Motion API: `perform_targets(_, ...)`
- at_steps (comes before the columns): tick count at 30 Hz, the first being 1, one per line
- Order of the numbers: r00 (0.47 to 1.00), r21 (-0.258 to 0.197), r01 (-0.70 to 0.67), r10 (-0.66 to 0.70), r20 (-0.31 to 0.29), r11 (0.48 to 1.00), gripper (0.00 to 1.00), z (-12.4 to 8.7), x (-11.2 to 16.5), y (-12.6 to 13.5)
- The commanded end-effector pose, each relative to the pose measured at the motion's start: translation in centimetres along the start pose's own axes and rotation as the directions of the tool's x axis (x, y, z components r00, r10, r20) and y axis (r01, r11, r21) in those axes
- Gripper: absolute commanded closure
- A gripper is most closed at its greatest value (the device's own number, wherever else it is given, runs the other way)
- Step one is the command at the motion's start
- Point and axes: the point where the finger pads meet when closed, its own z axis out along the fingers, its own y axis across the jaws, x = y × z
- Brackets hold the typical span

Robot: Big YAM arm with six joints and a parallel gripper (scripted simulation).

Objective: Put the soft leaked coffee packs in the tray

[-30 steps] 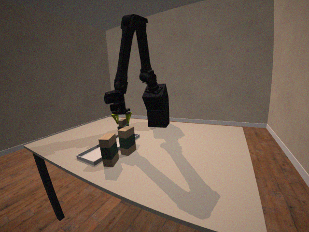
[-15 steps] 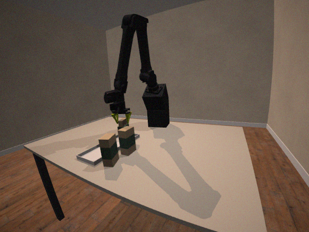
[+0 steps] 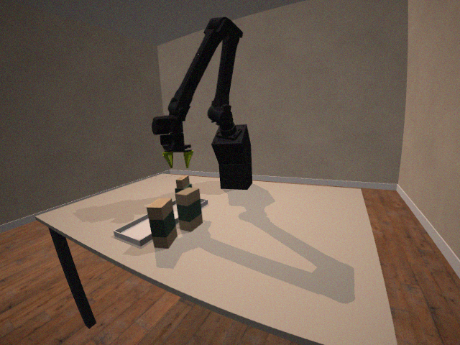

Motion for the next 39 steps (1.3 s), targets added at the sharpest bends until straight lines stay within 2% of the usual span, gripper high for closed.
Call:
perform_targets(1,1.0,0.006,0.021,-0.021,0.002,1.0,0.22,-1.6,-0.9,-0.8)
perform_targets(4,1.0,0.006,0.021,-0.021,0.002,1.0,0.22,-1.6,-0.9,-0.8)
perform_targets(5,0.999,-0.038,0.023,-0.024,-0.035,0.999,0.22,-0.5,0.5,0.8)
perform_targets(12,1.0,-0.01,0.012,-0.012,-0.015,1.0,0.22,-1.2,0.0,0.2)
perform_targets(16,0.999,-0.022,-0.026,0.025,-0.03,0.999,0.22,-0.5,-3.0,0.6)
perform_targets(19,0.995,-0.02,-0.095,0.094,-0.04,0.995,0.22,-0.1,-7.8,2.5)
perform_targets(21,0.995,-0.02,-0.095,0.094,-0.04,0.995,0.22,-0.1,-7.8,2.5)
perform_targets(25,0.979,-0.015,-0.2,0.2,-0.032,0.98,0.22,-0.1,-14.8,7.0)
perform_targets(26,0.979,-0.015,-0.2,0.2,-0.032,0.98,0.22,-0.1,-15.0,7.1)
perform_targets(29,0.968,-0.017,-0.249,0.249,-0.02,0.968,0.22,-0.4,-18.0,9.8)
perform_targets(32,0.966,-0.017,-0.259,0.259,-0.017,0.966,0.22,-0.4,-18.6,10.4)
perform_targets(33,0.961,-0.004,-0.277,0.277,-0.016,0.961,0.22,-0.5,-18.3,9.4)
perform_targets(34,0.961,-0.003,-0.277,0.277,-0.024,0.961,0.22,-0.8,-16.9,9.7)
perform_targets(38,0.961,-0.004,-0.277,0.277,-0.023,0.961,0.22,-0.8,-16.9,9.7)
perform_targets(39,0.965,-0.021,-0.261,0.261,0.002,0.965,0.22,-1.2,-18.9,10.3)
